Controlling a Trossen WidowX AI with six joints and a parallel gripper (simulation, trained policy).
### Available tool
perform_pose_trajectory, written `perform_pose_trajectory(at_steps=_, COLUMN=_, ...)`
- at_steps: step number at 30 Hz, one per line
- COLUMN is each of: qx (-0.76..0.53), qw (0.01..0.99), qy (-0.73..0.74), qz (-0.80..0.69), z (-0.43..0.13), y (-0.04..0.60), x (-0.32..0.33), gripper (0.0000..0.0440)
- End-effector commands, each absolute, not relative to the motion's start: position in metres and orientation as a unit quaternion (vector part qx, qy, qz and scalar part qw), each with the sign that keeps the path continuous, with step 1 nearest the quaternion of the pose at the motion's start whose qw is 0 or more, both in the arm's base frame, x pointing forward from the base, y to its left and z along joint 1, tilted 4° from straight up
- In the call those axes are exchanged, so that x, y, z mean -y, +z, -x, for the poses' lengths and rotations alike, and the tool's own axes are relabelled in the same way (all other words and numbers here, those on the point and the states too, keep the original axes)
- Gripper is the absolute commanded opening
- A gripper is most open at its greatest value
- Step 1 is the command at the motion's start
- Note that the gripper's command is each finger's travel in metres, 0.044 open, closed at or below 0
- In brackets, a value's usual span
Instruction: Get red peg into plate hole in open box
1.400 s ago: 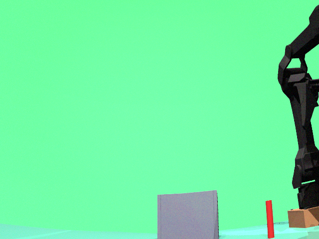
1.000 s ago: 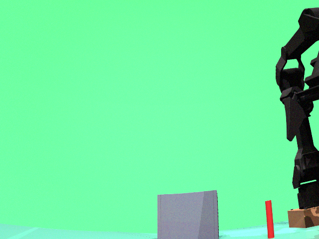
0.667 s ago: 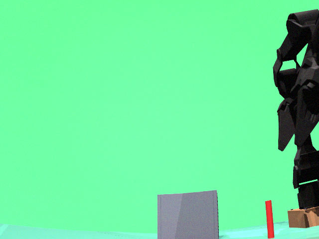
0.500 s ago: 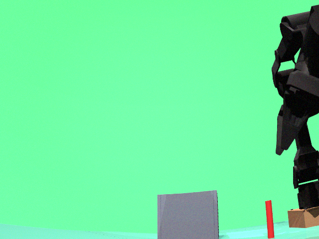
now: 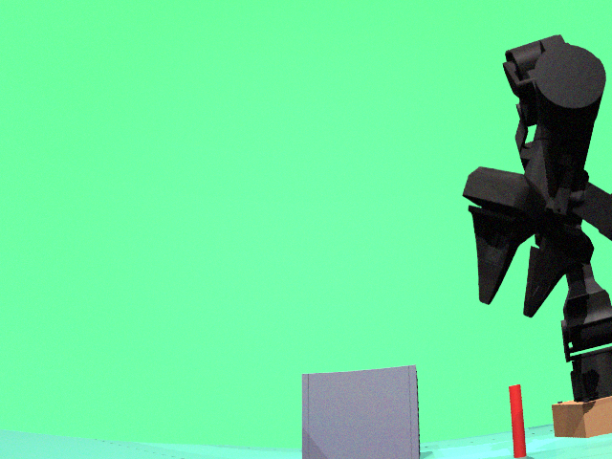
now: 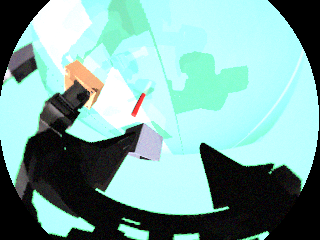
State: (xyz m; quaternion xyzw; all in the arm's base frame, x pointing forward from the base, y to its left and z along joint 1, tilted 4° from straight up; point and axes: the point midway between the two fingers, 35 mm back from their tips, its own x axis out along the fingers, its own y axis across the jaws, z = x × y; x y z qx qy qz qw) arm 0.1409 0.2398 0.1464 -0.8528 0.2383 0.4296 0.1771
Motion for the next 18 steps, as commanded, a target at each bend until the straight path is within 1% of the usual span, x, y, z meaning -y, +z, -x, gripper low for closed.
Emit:
perform_pose_trajectory(at_steps=1, qx=-0.272, qw=0.215, qy=0.422, qz=0.838, z=-0.144, y=0.145, x=-0.232, gripper=0.0440)
perform_pose_trajectory(at_steps=18, qx=-0.426, qw=0.425, qy=0.341, qz=0.722, z=-0.159, y=0.143, x=-0.201, gripper=0.0440)
